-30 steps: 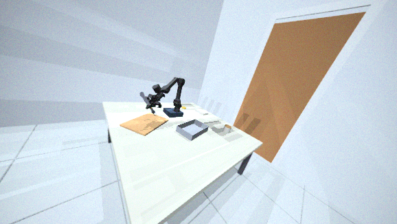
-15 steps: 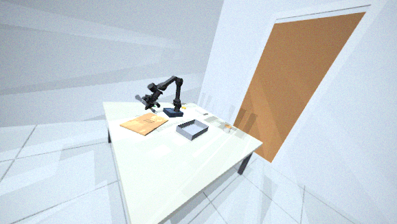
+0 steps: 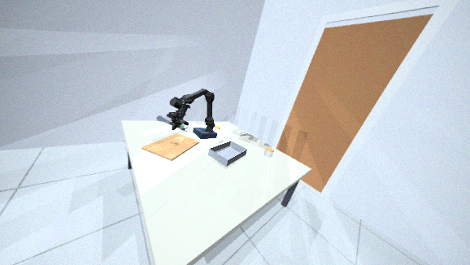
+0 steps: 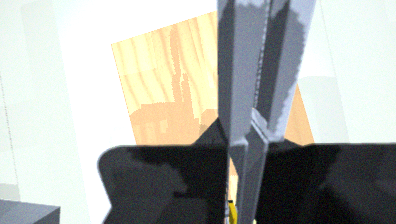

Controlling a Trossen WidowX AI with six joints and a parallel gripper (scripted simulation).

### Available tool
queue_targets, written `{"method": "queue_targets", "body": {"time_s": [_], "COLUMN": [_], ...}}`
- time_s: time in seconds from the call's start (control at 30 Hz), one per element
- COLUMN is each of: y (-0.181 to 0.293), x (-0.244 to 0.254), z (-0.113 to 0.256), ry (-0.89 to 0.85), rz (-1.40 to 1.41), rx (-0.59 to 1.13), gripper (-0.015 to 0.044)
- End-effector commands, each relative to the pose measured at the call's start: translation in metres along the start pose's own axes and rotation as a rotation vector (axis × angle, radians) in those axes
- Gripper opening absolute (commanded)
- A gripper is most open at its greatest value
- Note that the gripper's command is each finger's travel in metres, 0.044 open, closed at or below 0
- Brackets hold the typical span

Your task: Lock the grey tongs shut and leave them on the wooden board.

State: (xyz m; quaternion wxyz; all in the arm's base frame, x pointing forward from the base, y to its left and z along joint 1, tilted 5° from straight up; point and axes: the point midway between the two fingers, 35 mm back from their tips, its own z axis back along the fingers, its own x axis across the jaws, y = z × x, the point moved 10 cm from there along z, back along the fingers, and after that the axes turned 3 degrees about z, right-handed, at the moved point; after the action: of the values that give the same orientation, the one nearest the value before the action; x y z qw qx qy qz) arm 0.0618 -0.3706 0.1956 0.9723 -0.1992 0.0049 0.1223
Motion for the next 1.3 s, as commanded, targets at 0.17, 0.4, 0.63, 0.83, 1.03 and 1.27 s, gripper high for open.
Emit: {"method": "queue_targets", "body": {"time_s": [0.17,0.4,0.63,0.83,1.03,1.27], "y": [-0.013,-0.021,-0.026,-0.031,-0.031,-0.031], "x": [0.0,0.0,0.0,0.0,0.0,0.0], "z": [0.005,0.01,0.015,0.02,0.02,0.019], "ry": [-0.001,-0.003,-0.005,-0.005,-0.006,-0.006], "rz": [-0.005,-0.004,-0.002,0.001,0.001,0.001], "rx": [0.13,0.232,0.334,0.42,0.429,0.429], "gripper": [-0.015,-0.015,-0.015,-0.015,-0.015,-0.015]}}
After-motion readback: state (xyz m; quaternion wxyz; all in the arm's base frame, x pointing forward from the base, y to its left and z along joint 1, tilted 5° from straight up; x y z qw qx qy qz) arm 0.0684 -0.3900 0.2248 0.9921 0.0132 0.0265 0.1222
